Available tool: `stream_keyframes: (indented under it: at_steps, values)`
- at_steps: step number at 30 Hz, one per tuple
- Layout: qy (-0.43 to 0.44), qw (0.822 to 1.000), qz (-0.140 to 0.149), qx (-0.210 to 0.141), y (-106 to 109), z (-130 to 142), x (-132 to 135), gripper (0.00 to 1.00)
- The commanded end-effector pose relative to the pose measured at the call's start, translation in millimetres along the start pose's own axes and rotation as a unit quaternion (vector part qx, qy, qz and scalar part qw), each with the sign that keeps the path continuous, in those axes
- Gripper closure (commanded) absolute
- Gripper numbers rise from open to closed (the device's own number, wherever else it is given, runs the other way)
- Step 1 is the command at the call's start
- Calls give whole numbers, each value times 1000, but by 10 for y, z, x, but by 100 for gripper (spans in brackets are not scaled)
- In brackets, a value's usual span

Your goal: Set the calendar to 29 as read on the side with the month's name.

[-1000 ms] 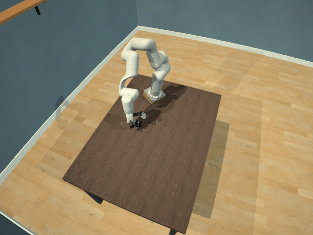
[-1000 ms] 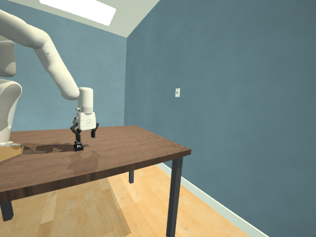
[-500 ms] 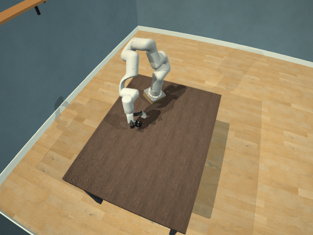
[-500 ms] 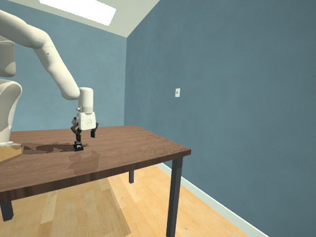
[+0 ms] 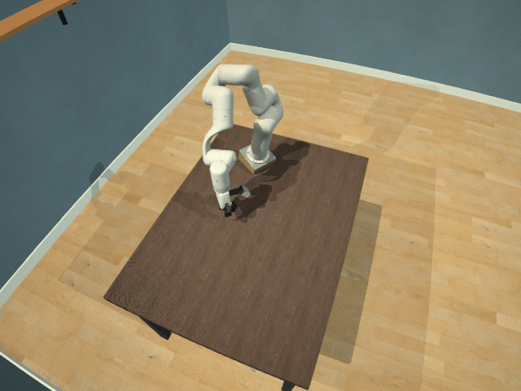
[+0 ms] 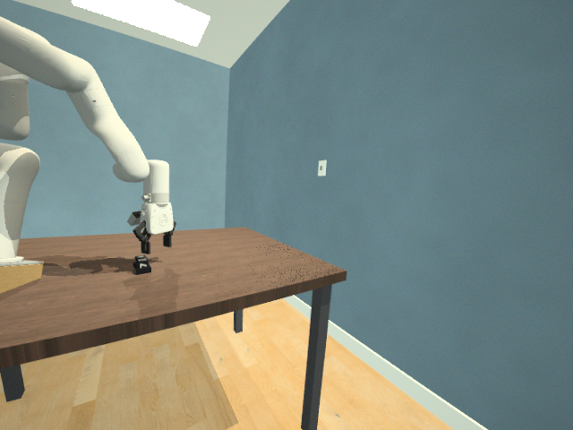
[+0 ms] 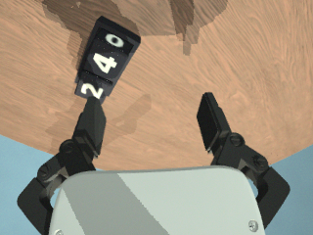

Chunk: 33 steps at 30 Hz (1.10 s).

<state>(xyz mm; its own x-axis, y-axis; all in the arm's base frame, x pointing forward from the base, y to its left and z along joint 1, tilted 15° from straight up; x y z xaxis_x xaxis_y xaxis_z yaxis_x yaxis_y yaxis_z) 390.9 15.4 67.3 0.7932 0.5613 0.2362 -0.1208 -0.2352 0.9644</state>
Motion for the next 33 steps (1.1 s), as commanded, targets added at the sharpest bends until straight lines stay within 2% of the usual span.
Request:
stream_keyframes:
  at_steps: [1,4,8,11,17,21,25,33]
  values:
    - [6,1000,1,-1,5,-77,79,0]
    - [9,1000,1,-1,5,-82,83,0]
    - [56,998,1,-1,3,-116,111,0]
    - [58,998,1,-1,-1,-254,223,0]
    - [62,998,1,-1,-2,-275,240,0]
    - [108,994,1,-1,-3,-309,267,0]
    - [110,994,1,-1,-7,-461,392,0]
    - [147,989,1,-1,-8,-492,416,0]
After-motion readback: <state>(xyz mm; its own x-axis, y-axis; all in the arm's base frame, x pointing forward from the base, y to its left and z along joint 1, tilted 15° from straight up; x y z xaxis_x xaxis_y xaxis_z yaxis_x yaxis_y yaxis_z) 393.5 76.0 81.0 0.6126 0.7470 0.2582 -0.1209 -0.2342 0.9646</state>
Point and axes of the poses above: the point where the finger pads meet when closed, its own y axis back along the fingers, its own x axis across the jaws, z = x × y, the point moved 1 cm from there along y, back along the fingers, and after that the axes turned 10 degrees about -y, right-handed, at the moved point
